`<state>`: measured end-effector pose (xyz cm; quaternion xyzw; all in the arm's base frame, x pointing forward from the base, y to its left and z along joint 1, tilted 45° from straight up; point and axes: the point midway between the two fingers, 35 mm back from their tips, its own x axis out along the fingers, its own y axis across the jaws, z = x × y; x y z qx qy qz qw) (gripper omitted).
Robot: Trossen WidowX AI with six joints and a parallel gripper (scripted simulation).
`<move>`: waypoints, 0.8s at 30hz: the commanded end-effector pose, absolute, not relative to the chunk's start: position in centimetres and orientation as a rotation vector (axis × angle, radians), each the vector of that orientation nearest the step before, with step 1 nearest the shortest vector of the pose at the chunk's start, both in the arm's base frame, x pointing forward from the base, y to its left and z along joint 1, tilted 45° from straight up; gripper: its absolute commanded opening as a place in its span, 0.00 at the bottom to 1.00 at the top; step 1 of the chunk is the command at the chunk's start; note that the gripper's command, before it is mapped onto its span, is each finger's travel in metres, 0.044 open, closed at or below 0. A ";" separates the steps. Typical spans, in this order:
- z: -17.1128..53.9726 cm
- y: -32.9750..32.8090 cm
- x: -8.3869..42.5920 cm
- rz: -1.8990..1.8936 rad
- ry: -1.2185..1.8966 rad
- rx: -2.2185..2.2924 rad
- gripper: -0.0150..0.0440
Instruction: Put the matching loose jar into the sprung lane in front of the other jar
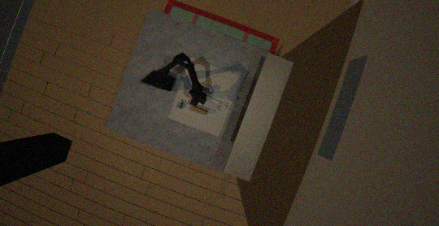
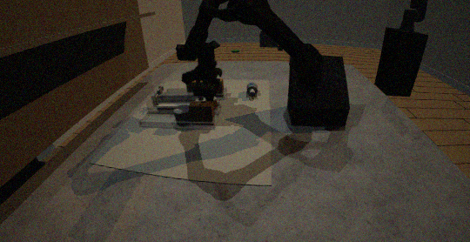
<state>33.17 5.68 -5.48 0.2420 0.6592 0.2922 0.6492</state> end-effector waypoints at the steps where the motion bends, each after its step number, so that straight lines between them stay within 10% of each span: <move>1: -5.5 5.8 33.4 0.669 1.486 0.555 0.25; 24: -5.7 6.0 33.1 0.669 1.486 0.555 0.25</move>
